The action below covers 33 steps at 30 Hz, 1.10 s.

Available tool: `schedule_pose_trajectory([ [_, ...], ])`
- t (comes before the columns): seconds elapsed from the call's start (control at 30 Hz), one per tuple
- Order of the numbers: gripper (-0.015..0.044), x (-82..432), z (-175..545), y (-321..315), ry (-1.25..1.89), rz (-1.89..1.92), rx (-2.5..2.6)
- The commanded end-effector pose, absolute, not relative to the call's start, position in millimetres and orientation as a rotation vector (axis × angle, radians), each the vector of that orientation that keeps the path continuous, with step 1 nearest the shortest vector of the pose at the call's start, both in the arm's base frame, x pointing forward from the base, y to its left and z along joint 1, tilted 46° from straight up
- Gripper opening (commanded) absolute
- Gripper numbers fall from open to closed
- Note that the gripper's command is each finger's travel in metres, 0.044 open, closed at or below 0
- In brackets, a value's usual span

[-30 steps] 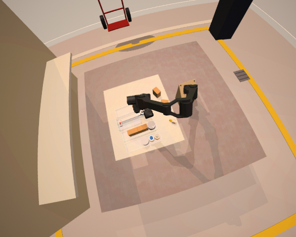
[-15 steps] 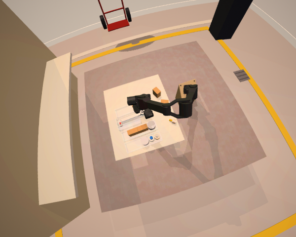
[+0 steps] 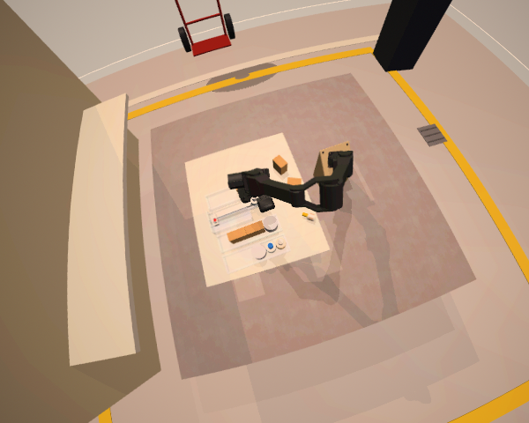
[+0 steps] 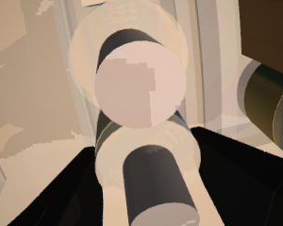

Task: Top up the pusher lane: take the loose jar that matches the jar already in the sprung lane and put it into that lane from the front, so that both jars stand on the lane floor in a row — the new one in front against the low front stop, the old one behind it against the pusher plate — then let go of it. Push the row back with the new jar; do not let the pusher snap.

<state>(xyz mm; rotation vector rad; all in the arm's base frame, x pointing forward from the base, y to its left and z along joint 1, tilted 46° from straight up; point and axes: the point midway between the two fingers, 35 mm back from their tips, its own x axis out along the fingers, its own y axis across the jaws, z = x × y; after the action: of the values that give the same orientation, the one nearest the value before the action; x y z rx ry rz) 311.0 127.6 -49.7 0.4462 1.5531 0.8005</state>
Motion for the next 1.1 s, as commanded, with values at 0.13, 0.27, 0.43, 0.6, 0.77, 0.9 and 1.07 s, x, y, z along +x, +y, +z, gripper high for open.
schedule_pose_trajectory([
  [0.13, 0.0, 313.4, -50.4, 131.0, 1.539, 0.805, 0.451],
  [0.27, 0.0, 312.9, -51.4, 131.9, 1.539, 0.805, 0.451],
  [0.43, 0.0, 312.3, -52.6, 133.1, 1.539, 0.805, 0.452],
  [0.6, 0.0, 311.4, -52.8, 133.0, 1.539, 0.805, 0.452],
  [0.77, 0.0, 310.6, -52.8, 132.8, 1.539, 0.805, 0.452],
  [0.9, 0.0, 309.9, -52.8, 132.7, 1.54, 0.805, 0.452],
  [1.07, 0.0, 309.1, -52.8, 132.5, 1.54, 0.805, 0.452],
])
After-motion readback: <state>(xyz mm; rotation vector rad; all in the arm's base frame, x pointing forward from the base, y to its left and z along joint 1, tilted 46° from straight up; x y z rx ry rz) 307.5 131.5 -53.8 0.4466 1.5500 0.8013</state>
